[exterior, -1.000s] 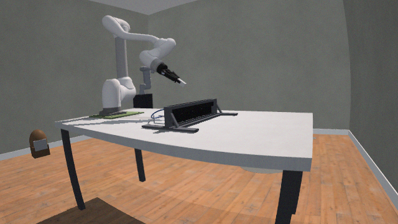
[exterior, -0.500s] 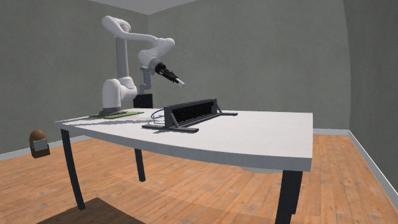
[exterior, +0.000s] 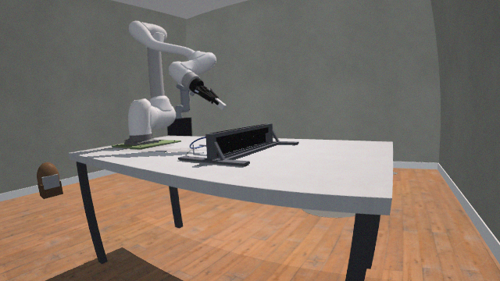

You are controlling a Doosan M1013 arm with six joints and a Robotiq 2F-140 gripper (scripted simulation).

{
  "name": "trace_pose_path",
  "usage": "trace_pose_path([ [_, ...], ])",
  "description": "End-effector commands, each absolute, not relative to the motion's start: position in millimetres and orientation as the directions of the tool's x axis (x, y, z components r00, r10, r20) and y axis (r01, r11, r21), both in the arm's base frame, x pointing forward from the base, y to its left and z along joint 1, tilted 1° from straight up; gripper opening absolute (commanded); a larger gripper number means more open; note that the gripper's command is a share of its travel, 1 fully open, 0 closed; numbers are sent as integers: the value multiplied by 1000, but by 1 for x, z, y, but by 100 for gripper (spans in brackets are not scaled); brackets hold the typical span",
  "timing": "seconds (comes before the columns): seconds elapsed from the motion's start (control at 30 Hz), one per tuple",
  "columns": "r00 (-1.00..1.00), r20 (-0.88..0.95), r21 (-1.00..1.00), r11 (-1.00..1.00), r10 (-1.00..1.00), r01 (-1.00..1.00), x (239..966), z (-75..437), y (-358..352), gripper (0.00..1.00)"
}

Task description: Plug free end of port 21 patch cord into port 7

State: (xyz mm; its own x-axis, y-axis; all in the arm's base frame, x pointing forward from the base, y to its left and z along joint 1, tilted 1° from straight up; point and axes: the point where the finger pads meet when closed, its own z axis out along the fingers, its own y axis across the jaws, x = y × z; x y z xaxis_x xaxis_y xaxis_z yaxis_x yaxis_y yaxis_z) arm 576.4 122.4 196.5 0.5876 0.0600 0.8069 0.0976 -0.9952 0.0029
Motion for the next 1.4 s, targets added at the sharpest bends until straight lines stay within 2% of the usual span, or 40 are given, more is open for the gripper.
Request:
trace_pose_path([
  [0.0, 577, 815, -11, -993, 57, 114, 578, 196, 112, 0],
  [0.97, 577, 815, -11, -993, 57, 114, 589, 189, 91, 0],
  [1.37, 577, 815, -11, -993, 57, 114, 662, 137, 100, 0],
])
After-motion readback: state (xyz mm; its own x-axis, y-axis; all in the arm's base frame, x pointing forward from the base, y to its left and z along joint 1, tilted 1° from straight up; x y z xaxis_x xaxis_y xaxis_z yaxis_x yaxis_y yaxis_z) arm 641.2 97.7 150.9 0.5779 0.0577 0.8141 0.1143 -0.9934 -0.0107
